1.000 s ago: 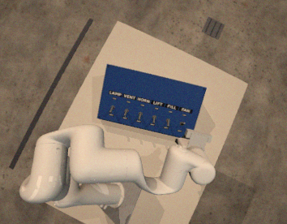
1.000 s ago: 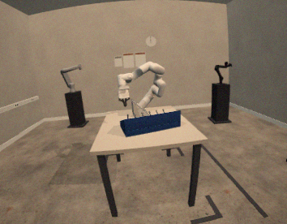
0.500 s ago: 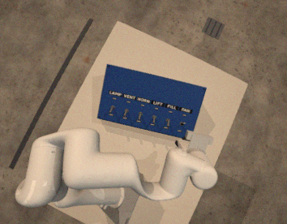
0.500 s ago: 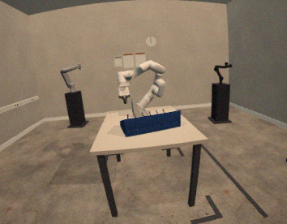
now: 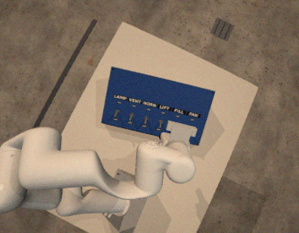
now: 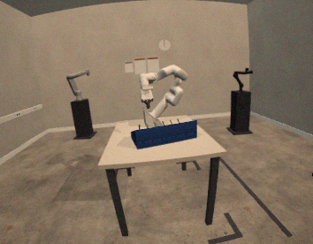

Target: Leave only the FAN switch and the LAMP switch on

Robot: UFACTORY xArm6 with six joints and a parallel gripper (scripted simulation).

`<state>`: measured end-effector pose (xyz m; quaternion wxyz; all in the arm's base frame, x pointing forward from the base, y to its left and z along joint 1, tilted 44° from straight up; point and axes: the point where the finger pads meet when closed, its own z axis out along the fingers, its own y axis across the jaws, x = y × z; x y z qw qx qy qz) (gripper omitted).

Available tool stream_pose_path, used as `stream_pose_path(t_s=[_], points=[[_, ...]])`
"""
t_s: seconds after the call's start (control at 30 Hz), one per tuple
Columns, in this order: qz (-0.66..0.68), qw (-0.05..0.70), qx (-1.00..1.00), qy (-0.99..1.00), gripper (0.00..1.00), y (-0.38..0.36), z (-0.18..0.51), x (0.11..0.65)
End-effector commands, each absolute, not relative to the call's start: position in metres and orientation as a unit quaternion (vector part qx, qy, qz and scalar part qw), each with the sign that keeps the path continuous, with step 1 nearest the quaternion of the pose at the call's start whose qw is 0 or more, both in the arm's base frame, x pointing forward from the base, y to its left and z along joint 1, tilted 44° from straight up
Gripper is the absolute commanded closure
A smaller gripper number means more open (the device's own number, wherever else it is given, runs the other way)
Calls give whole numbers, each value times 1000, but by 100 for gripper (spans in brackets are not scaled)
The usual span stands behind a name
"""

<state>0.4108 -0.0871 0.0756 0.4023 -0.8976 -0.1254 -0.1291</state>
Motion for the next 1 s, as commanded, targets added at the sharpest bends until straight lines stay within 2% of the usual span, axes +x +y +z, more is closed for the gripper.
stream_pose_path(t_s=[0.0, 0.33, 0.47, 0.53, 0.97], points=[[-132, 396, -901, -122, 100, -66, 113, 402], [-132, 395, -901, -122, 100, -6, 175, 364], [-132, 395, -901, -122, 100, -6, 175, 364], [-133, 396, -900, -123, 100, 22, 196, 341], [-132, 400, -898, -125, 100, 76, 218, 286]])
